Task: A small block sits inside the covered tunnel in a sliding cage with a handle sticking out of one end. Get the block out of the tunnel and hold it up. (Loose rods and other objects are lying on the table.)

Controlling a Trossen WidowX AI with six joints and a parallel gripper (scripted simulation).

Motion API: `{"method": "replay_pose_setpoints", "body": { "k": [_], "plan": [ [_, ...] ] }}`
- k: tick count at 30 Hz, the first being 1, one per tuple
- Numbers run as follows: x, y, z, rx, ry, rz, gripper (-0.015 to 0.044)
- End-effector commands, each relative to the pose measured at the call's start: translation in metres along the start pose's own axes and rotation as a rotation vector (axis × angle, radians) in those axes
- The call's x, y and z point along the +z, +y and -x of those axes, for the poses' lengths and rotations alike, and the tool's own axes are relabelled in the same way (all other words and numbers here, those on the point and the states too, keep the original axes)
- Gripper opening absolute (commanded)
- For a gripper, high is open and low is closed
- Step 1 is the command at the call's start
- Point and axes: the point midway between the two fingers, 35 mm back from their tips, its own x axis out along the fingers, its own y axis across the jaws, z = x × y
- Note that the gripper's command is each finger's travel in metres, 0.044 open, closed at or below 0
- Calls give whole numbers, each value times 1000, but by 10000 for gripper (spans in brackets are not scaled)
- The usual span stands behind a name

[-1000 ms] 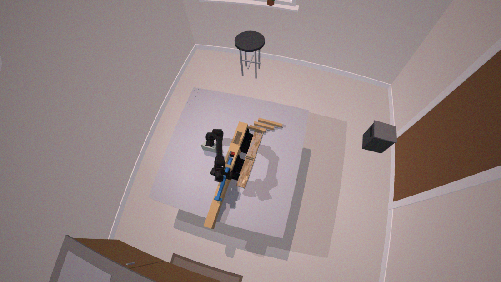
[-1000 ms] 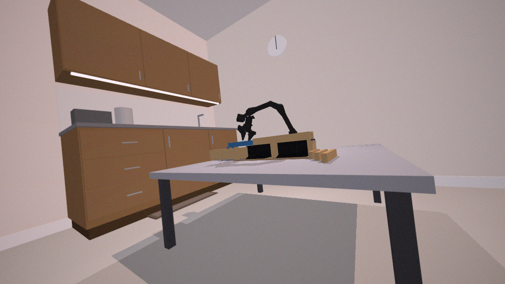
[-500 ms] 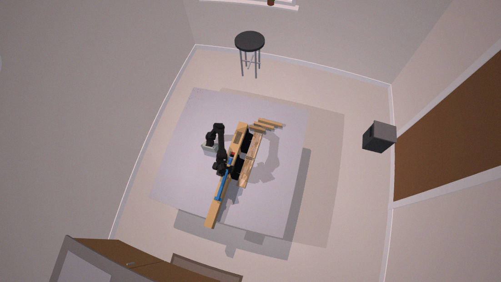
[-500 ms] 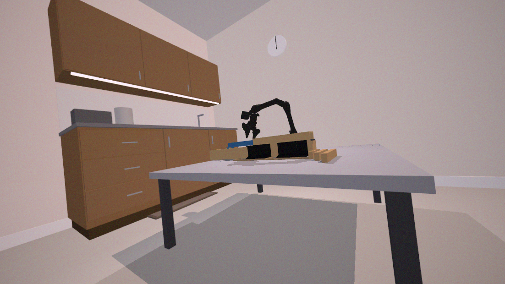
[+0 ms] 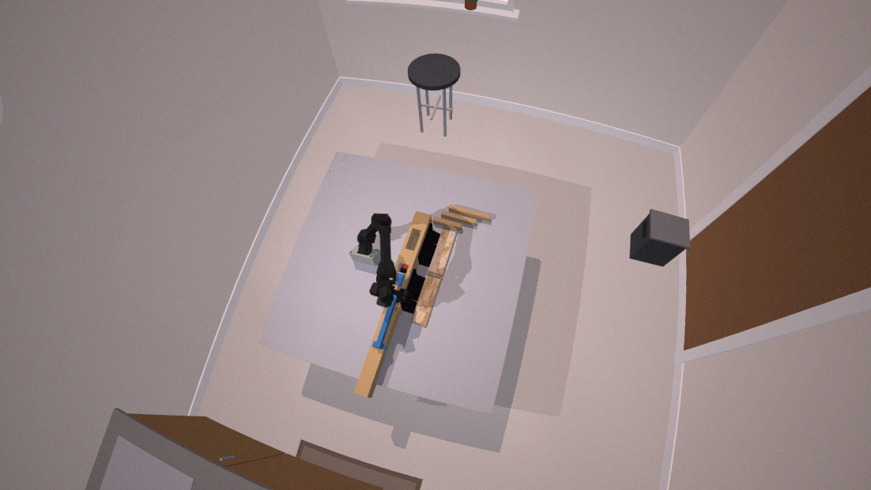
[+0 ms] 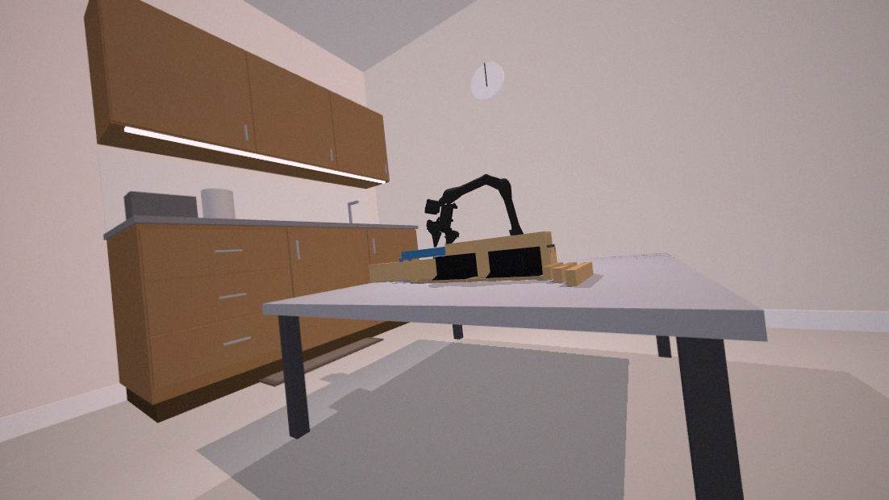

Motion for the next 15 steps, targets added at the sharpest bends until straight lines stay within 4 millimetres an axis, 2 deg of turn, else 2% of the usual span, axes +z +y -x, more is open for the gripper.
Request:
{"method": "replay_pose_setpoints", "body": {
  "k": [1, 12, 13, 15],
  "plan": [
    [-4, -2, -10, -2, 9, -5, 440],
    [-7, -6, -24, -1, 10, -5, 440],
    [-4, -4, -18, 0, 1, 0, 414],
    [-4, -4, -18, 0, 1, 0, 361]
  ]
}}
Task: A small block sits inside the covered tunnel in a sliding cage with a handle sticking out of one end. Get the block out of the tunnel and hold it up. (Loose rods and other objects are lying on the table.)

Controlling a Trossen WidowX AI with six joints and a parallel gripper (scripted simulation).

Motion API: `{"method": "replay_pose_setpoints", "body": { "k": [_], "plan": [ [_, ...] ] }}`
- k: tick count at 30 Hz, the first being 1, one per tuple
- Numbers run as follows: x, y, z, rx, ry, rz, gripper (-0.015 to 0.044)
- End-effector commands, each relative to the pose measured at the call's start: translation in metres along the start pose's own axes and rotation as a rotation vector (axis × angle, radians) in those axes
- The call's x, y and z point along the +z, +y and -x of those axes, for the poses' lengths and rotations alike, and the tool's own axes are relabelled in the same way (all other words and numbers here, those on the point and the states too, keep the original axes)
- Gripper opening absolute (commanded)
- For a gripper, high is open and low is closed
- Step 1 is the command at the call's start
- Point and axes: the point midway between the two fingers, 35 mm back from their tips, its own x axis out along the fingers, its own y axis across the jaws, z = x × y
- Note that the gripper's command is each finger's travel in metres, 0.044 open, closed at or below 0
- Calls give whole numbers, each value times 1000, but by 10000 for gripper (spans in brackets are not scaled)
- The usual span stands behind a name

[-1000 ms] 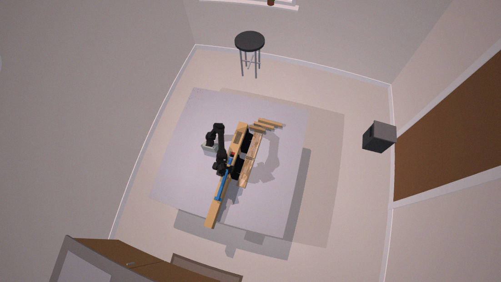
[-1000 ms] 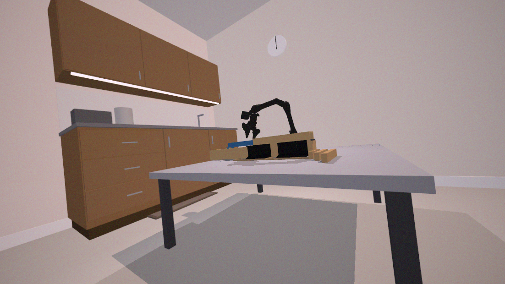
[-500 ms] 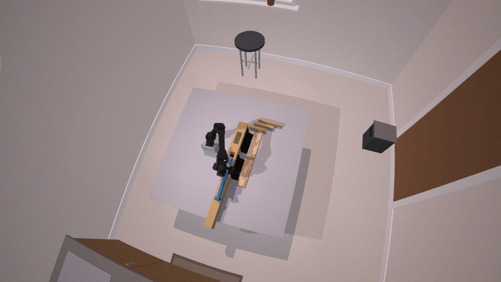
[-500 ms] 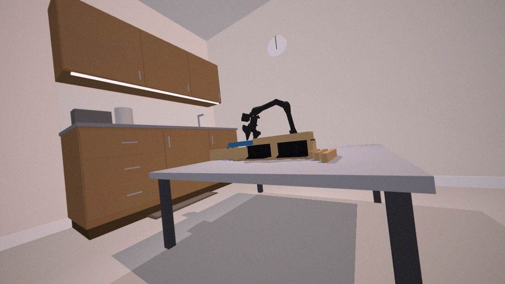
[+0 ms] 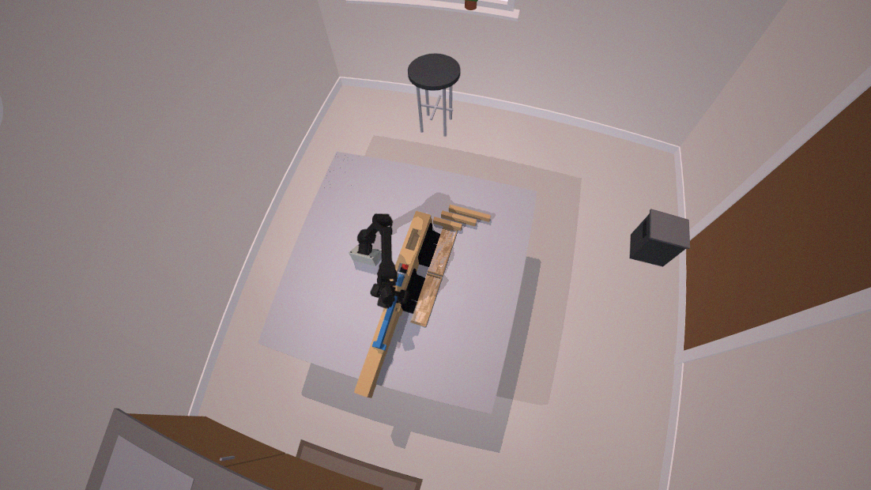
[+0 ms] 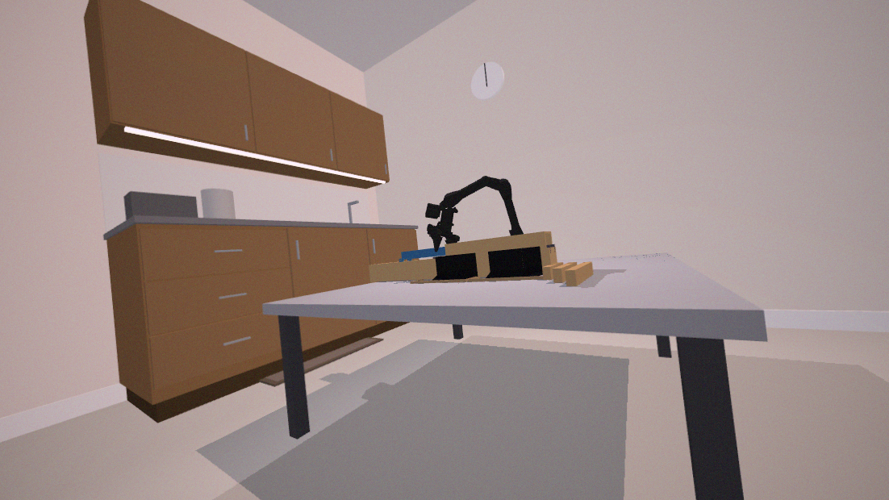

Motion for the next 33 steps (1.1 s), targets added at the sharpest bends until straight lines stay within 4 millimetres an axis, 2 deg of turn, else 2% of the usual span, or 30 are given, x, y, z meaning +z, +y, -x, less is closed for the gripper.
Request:
{"method": "replay_pose_setpoints", "body": {
  "k": [1, 13, 20, 33],
  "plan": [
    [0, 0, 1, 1, -1, 0, 335],
    [0, 0, 1, 1, -1, 0, 20],
    [8, 0, -1, 1, 0, -1, 0],
    [48, -2, -11, 1, 3, -3, 0]
  ]
}}
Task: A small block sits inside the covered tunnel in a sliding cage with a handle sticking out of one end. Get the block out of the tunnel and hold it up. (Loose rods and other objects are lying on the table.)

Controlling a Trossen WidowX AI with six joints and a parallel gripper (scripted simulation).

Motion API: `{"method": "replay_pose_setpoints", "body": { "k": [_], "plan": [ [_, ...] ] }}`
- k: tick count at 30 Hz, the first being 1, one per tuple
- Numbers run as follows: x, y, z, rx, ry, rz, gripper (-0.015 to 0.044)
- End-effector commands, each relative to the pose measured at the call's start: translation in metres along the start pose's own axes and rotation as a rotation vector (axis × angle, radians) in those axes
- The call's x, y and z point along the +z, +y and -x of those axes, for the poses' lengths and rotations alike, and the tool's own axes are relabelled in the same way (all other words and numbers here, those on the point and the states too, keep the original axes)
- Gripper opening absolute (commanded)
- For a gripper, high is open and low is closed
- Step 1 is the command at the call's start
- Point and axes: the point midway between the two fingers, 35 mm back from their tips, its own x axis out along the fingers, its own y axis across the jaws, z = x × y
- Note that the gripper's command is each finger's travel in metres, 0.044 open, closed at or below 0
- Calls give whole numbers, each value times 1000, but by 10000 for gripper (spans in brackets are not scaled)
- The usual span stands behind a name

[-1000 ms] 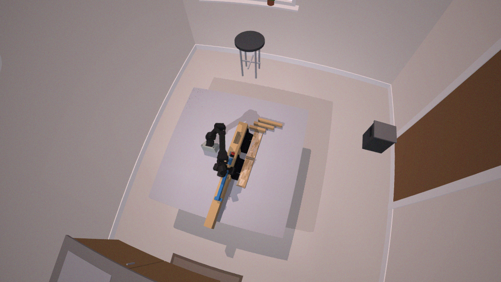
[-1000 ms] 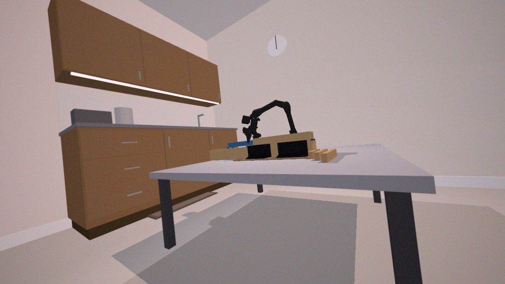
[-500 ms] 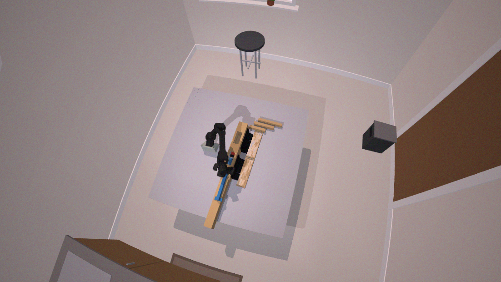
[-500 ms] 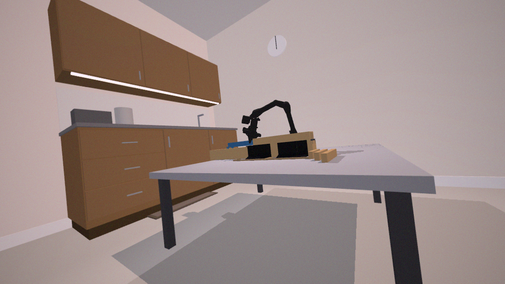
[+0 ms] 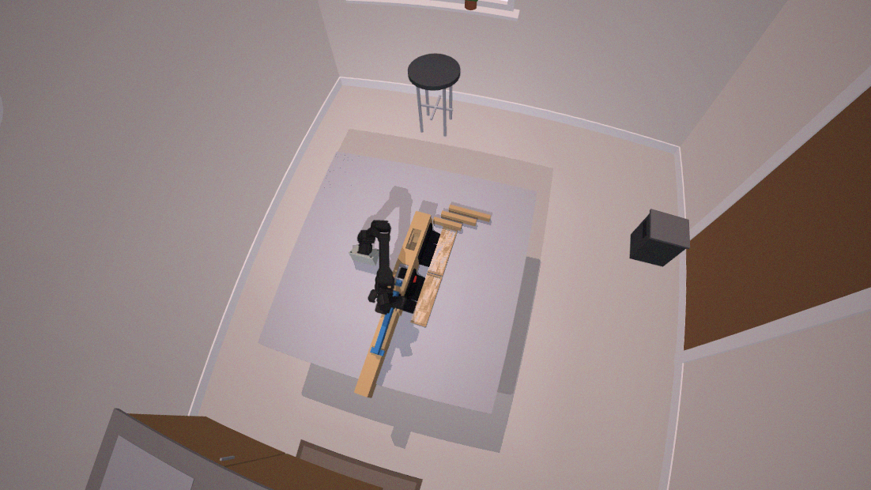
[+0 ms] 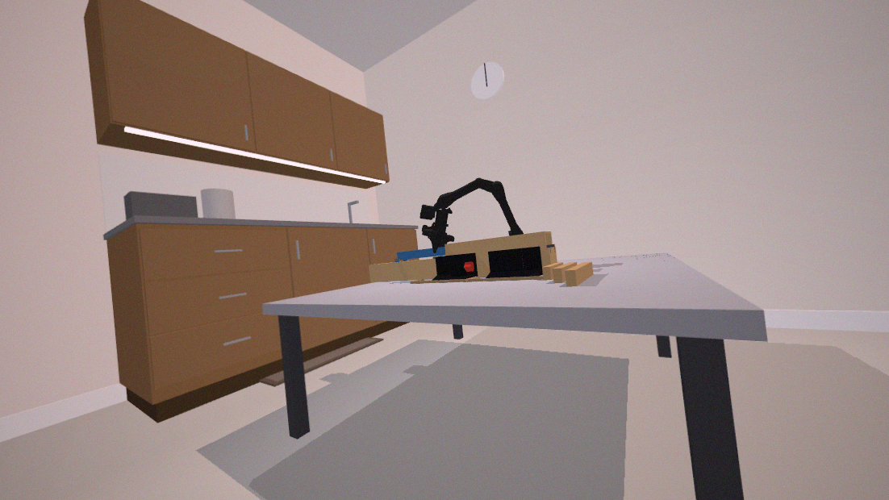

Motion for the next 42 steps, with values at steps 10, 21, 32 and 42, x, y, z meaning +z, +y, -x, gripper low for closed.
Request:
{"method": "replay_pose_setpoints", "body": {
  "k": [10, 21, 32, 42],
  "plan": [
    [18, -1, -3, 6, -2, -3, 79],
    [23, 4, 20, 9, -4, -5, 368],
    [-25, 8, 39, 11, 0, -8, 440],
    [-27, 8, 38, 11, -1, -8, 440]
  ]
}}
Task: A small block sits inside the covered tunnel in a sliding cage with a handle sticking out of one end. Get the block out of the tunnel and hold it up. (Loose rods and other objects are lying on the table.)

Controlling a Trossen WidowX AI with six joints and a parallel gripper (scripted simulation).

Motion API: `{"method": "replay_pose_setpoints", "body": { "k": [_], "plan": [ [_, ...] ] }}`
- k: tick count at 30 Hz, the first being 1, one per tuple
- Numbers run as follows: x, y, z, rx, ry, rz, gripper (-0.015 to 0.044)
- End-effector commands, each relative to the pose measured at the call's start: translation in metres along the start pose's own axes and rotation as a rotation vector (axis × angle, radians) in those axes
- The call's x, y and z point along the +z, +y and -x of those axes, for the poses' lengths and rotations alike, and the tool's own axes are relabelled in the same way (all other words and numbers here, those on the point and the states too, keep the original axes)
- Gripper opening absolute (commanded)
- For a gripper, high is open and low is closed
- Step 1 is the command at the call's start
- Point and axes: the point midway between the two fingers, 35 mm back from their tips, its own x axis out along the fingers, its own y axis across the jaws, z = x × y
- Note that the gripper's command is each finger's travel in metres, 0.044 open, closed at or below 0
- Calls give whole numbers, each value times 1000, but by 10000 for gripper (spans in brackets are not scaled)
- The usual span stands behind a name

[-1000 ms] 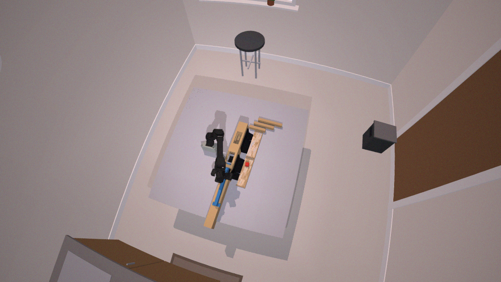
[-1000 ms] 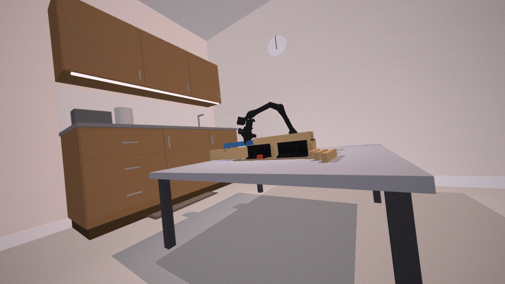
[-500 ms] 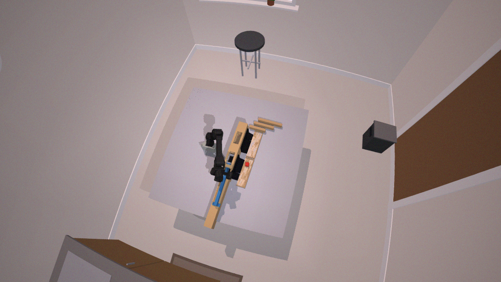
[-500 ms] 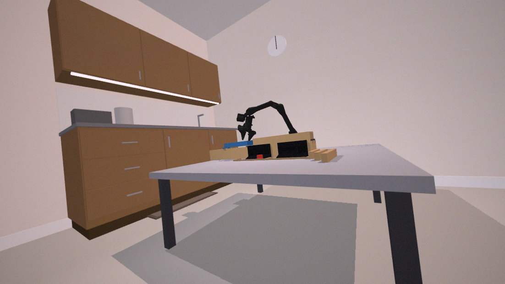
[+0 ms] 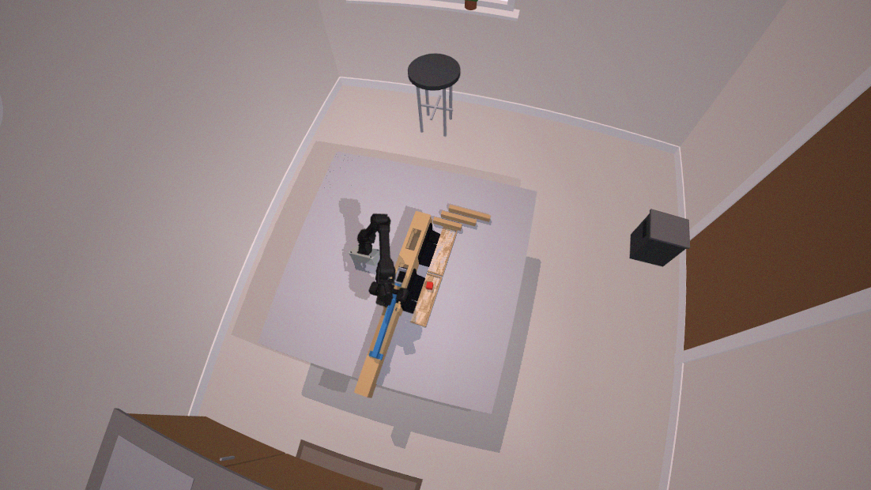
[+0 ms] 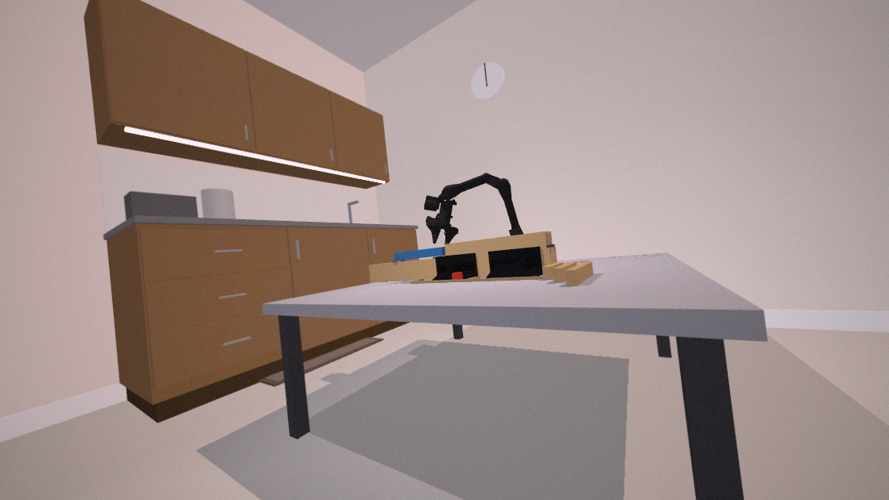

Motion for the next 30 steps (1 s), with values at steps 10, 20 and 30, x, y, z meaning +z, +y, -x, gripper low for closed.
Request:
{"method": "replay_pose_setpoints", "body": {
  "k": [10, 20, 30],
  "plan": [
    [-7, -4, -18, -1, 10, -7, 440],
    [-10, -8, -34, -1, 10, -7, 440],
    [-8, -7, -34, 1, 2, -2, 335]
  ]
}}
